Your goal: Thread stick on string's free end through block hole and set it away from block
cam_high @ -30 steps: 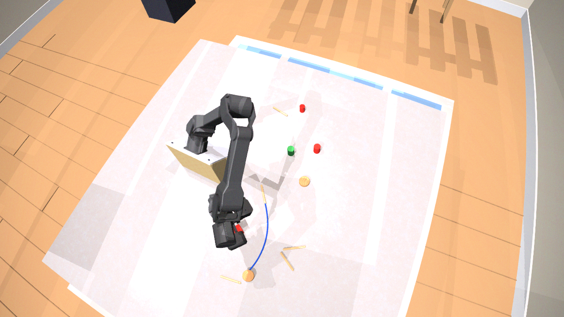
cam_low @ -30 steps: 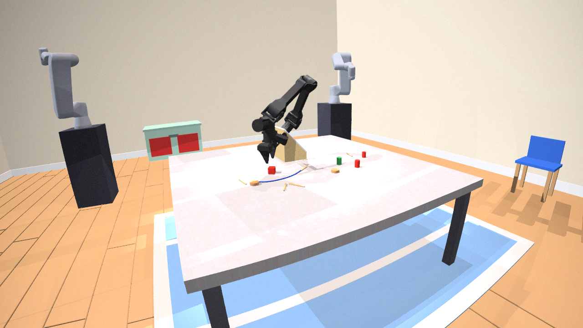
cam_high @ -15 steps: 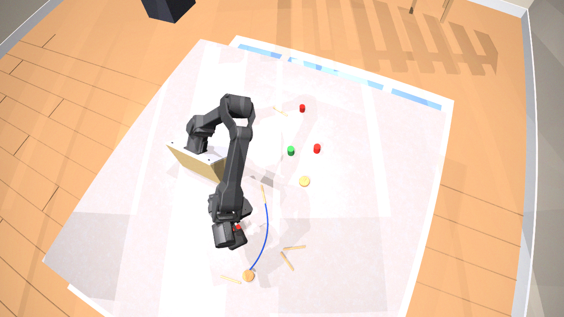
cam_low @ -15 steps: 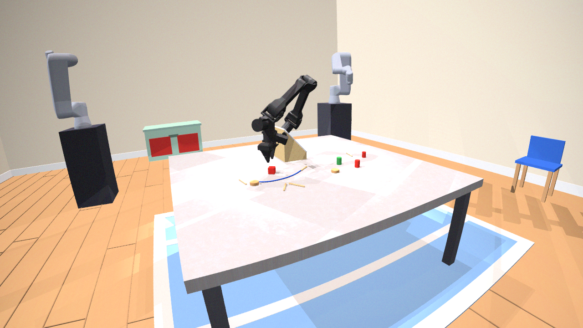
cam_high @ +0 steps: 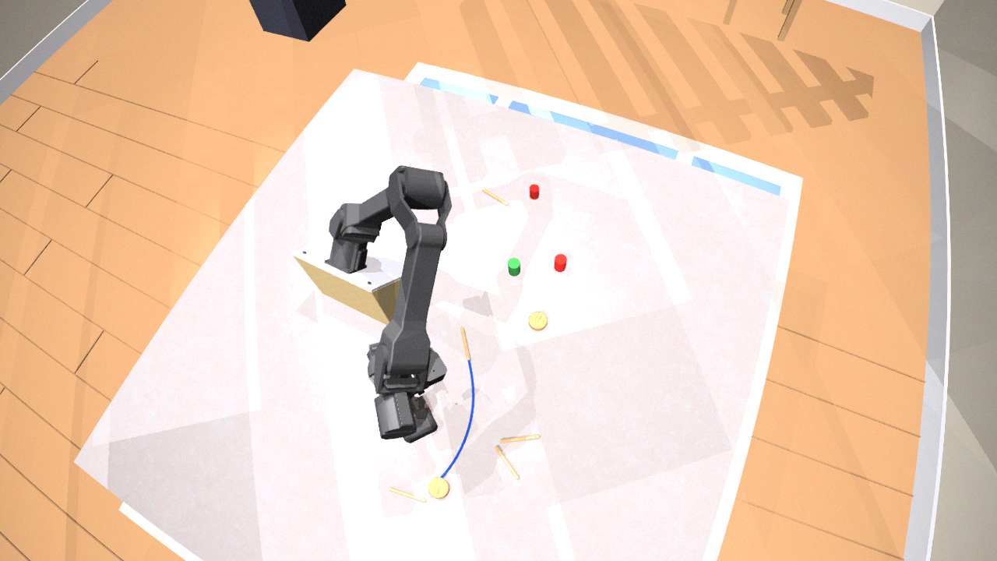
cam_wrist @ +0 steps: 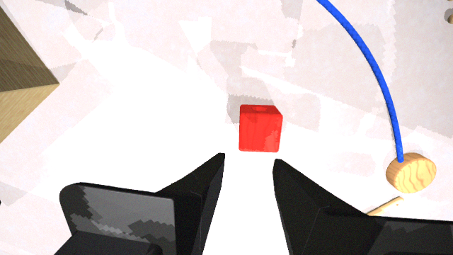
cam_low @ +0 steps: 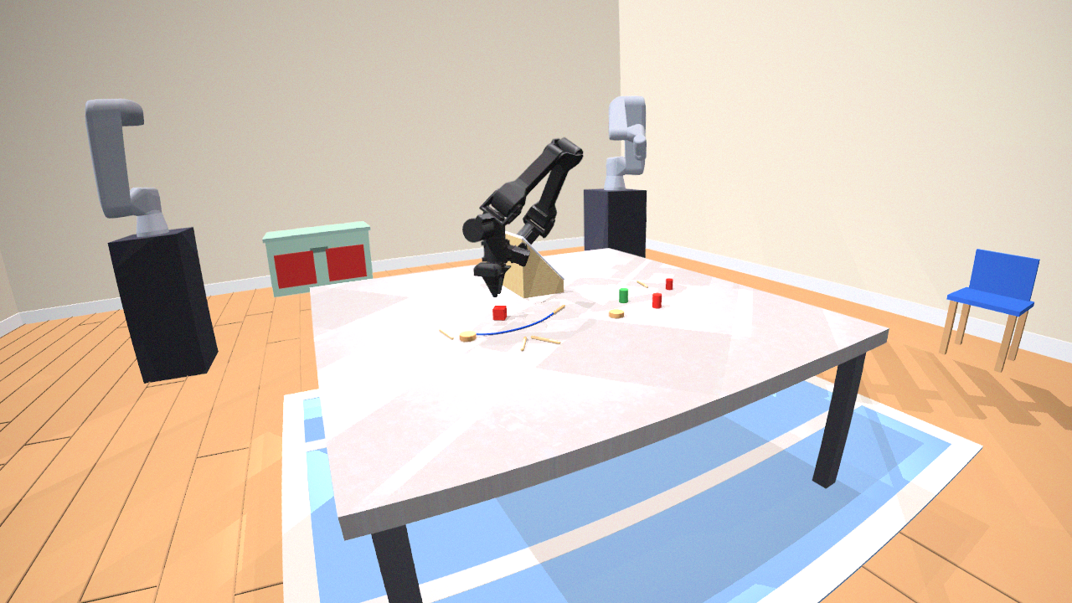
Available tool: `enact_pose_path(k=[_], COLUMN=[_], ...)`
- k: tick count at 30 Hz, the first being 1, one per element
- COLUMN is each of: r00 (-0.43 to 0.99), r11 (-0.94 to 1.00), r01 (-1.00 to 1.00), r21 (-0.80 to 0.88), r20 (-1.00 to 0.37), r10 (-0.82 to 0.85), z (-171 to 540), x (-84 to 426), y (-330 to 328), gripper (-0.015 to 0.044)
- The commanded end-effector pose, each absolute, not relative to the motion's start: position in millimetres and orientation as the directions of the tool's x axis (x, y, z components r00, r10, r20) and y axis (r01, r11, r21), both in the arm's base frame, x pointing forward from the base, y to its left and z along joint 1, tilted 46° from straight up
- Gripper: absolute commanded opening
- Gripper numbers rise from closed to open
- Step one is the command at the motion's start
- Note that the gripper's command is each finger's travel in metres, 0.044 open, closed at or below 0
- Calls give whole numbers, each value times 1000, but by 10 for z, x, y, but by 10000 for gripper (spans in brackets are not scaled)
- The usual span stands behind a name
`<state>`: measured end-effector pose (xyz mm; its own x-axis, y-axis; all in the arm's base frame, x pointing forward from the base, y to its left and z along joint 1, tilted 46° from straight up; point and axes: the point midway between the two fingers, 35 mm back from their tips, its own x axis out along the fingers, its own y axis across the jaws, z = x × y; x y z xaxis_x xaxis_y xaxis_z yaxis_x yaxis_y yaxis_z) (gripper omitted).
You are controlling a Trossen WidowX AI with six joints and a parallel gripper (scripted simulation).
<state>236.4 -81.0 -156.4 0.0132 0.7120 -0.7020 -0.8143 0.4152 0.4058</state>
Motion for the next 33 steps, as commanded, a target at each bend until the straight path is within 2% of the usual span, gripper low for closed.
enact_pose_path(k=[1,3,4,20,29,31,33], r00=[13,13,13,13,13,13,13], r11=[415,415,415,415,415,415,415], r01=[-814,-814,-814,-814,-814,-814,-814], r21=[406,406,406,406,406,406,406], r20=[-702,-702,-702,-702,-702,-702,-702], r10=[712,712,712,712,712,712,712], z=[-1564,-1564,-1564,-1564,-1564,-1564,-1564], x=[2364,2364,2364,2364,2364,2364,2364], y=[-810,-810,-810,-810,-810,-810,-810], gripper=[60,8,0,0,236,244,191])
